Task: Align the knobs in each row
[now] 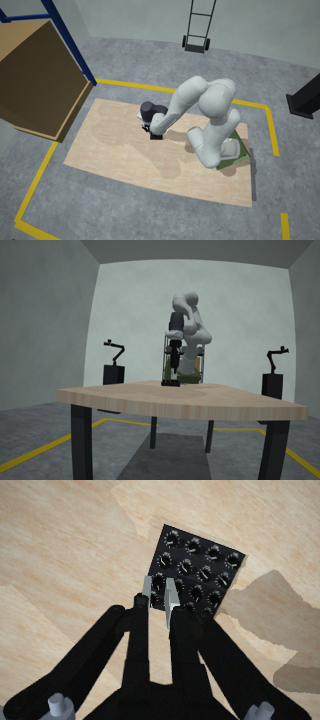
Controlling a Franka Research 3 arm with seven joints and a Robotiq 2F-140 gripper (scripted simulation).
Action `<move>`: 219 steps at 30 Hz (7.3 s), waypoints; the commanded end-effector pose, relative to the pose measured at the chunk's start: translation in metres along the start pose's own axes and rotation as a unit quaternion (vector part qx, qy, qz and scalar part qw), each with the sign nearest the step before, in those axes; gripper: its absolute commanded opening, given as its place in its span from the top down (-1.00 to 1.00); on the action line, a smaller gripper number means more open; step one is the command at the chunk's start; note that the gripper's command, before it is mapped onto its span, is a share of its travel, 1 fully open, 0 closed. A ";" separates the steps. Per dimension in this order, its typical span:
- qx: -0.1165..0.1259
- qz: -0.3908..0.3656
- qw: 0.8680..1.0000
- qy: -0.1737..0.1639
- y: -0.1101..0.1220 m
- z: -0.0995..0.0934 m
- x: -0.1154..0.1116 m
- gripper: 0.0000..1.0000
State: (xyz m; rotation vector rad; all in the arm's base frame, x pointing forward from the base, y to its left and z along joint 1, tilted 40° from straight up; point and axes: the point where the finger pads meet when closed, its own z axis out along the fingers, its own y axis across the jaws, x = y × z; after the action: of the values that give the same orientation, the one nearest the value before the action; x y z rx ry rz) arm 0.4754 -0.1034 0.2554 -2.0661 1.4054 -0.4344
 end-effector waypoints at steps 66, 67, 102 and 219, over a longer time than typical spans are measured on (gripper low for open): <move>0.000 0.000 1.000 0.001 0.000 0.002 0.001 0.77; 0.000 0.000 1.000 0.001 0.000 0.002 0.001 0.77; 0.000 0.000 1.000 0.001 0.000 0.015 0.001 0.77; 0.000 0.227 0.974 0.001 0.000 0.015 0.001 0.77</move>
State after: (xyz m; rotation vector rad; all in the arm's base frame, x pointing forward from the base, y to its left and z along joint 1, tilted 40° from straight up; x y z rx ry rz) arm 0.4842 -0.0999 0.2446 -1.6793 1.8031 -0.2438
